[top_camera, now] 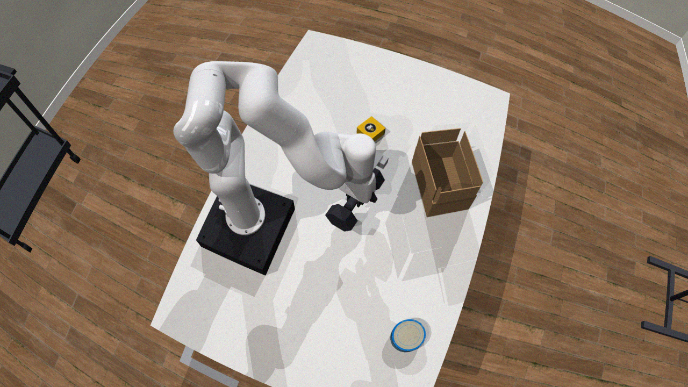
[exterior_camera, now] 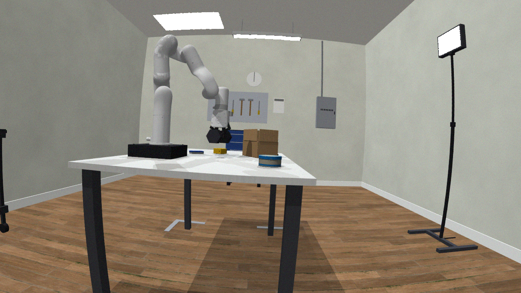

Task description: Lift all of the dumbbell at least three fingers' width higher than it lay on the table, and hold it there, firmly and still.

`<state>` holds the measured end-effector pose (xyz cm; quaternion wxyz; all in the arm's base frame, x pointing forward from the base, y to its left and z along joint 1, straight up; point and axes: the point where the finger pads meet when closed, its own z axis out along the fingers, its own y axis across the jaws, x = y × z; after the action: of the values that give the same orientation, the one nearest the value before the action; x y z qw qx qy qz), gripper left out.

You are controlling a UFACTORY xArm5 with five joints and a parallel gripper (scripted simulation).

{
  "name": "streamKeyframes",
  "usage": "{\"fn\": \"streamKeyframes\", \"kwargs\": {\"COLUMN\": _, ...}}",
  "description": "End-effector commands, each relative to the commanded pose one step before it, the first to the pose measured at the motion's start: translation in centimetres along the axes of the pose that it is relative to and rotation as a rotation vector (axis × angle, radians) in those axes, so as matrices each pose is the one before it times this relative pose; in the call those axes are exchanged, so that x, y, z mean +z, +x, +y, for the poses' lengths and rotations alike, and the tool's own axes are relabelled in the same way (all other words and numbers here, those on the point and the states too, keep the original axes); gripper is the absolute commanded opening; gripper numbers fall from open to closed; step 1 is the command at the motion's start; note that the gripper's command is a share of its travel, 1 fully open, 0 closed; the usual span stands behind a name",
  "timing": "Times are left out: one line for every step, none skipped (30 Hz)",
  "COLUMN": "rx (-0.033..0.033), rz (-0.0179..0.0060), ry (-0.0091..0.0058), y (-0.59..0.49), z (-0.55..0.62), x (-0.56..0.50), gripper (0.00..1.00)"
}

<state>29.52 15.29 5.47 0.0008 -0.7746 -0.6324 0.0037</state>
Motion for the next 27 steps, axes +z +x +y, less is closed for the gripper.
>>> {"fn": "streamKeyframes", "kwargs": {"rx": 0.00000, "rz": 0.00243, "ry": -0.00297, "y": 0.098, "z": 0.114, "x": -1.330, "gripper": 0.00}}
{"fn": "streamKeyframes", "kwargs": {"rx": 0.00000, "rz": 0.00000, "ry": 0.00000, "y": 0.000, "z": 0.000, "x": 0.000, "gripper": 0.00}}
{"fn": "streamKeyframes", "kwargs": {"rx": 0.00000, "rz": 0.00000, "ry": 0.00000, "y": 0.000, "z": 0.000, "x": 0.000, "gripper": 0.00}}
{"fn": "streamKeyframes", "kwargs": {"rx": 0.00000, "rz": 0.00001, "ry": -0.00001, "y": 0.010, "z": 0.011, "x": -0.285, "gripper": 0.00}}
{"fn": "streamKeyframes", "kwargs": {"rx": 0.00000, "rz": 0.00001, "ry": -0.00001, "y": 0.008, "z": 0.009, "x": -0.277, "gripper": 0.00}}
{"fn": "streamKeyframes", "kwargs": {"rx": 0.00000, "rz": 0.00001, "ry": -0.00001, "y": 0.006, "z": 0.006, "x": -0.268, "gripper": 0.00}}
{"fn": "streamKeyframes", "kwargs": {"rx": 0.00000, "rz": 0.00001, "ry": -0.00001, "y": 0.004, "z": 0.004, "x": -0.258, "gripper": 0.00}}
{"fn": "streamKeyframes", "kwargs": {"rx": 0.00000, "rz": 0.00001, "ry": -0.00001, "y": 0.003, "z": 0.002, "x": -0.247, "gripper": 0.00}}
{"fn": "streamKeyframes", "kwargs": {"rx": 0.00000, "rz": 0.00001, "ry": -0.00001, "y": 0.001, "z": 0.000, "x": -0.236, "gripper": 0.00}}
{"fn": "streamKeyframes", "kwargs": {"rx": 0.00000, "rz": 0.00001, "ry": -0.00001, "y": 0.000, "z": -0.002, "x": -0.224, "gripper": 0.00}}
{"fn": "streamKeyframes", "kwargs": {"rx": 0.00000, "rz": 0.00000, "ry": -0.00001, "y": -0.001, "z": -0.003, "x": -0.212, "gripper": 0.00}}
{"fn": "streamKeyframes", "kwargs": {"rx": 0.00000, "rz": 0.00000, "ry": -0.00001, "y": -0.002, "z": -0.004, "x": -0.199, "gripper": 0.00}}
{"fn": "streamKeyframes", "kwargs": {"rx": 0.00000, "rz": 0.00000, "ry": 0.00000, "y": -0.003, "z": -0.005, "x": -0.186, "gripper": 0.00}}
{"fn": "streamKeyframes", "kwargs": {"rx": 0.00000, "rz": 0.00000, "ry": 0.00000, "y": -0.003, "z": -0.005, "x": -0.172, "gripper": 0.00}}
{"fn": "streamKeyframes", "kwargs": {"rx": 0.00000, "rz": 0.00000, "ry": 0.00000, "y": -0.004, "z": -0.006, "x": -0.159, "gripper": 0.00}}
{"fn": "streamKeyframes", "kwargs": {"rx": 0.00000, "rz": 0.00000, "ry": 0.00000, "y": -0.004, "z": -0.006, "x": -0.145, "gripper": 0.00}}
{"fn": "streamKeyframes", "kwargs": {"rx": 0.00000, "rz": 0.00000, "ry": 0.00000, "y": -0.004, "z": -0.006, "x": -0.131, "gripper": 0.00}}
{"fn": "streamKeyframes", "kwargs": {"rx": 0.00000, "rz": 0.00000, "ry": 0.00000, "y": -0.004, "z": -0.006, "x": -0.118, "gripper": 0.00}}
{"fn": "streamKeyframes", "kwargs": {"rx": 0.00000, "rz": 0.00000, "ry": 0.00000, "y": 0.000, "z": 0.000, "x": 0.000, "gripper": 0.00}}
{"fn": "streamKeyframes", "kwargs": {"rx": 0.00000, "rz": 0.00000, "ry": 0.00000, "y": 0.000, "z": 0.000, "x": 0.000, "gripper": 0.00}}
{"fn": "streamKeyframes", "kwargs": {"rx": 0.00000, "rz": 0.00000, "ry": 0.00000, "y": -0.004, "z": -0.005, "x": -0.104, "gripper": 0.00}}
{"fn": "streamKeyframes", "kwargs": {"rx": 0.00000, "rz": 0.00000, "ry": 0.00000, "y": -0.004, "z": -0.005, "x": -0.091, "gripper": 0.00}}
{"fn": "streamKeyframes", "kwargs": {"rx": 0.00000, "rz": 0.00000, "ry": 0.00000, "y": -0.003, "z": -0.004, "x": -0.078, "gripper": 0.00}}
{"fn": "streamKeyframes", "kwargs": {"rx": 0.00000, "rz": 0.00000, "ry": 0.00000, "y": -0.003, "z": -0.004, "x": -0.066, "gripper": 0.00}}
{"fn": "streamKeyframes", "kwargs": {"rx": 0.00000, "rz": 0.00000, "ry": 0.00000, "y": -0.002, "z": -0.003, "x": -0.055, "gripper": 0.00}}
{"fn": "streamKeyframes", "kwargs": {"rx": 0.00000, "rz": 0.00000, "ry": 0.00000, "y": -0.002, "z": -0.003, "x": -0.044, "gripper": 0.00}}
{"fn": "streamKeyframes", "kwargs": {"rx": 0.00000, "rz": 0.00000, "ry": 0.00000, "y": -0.002, "z": -0.002, "x": -0.034, "gripper": 0.00}}
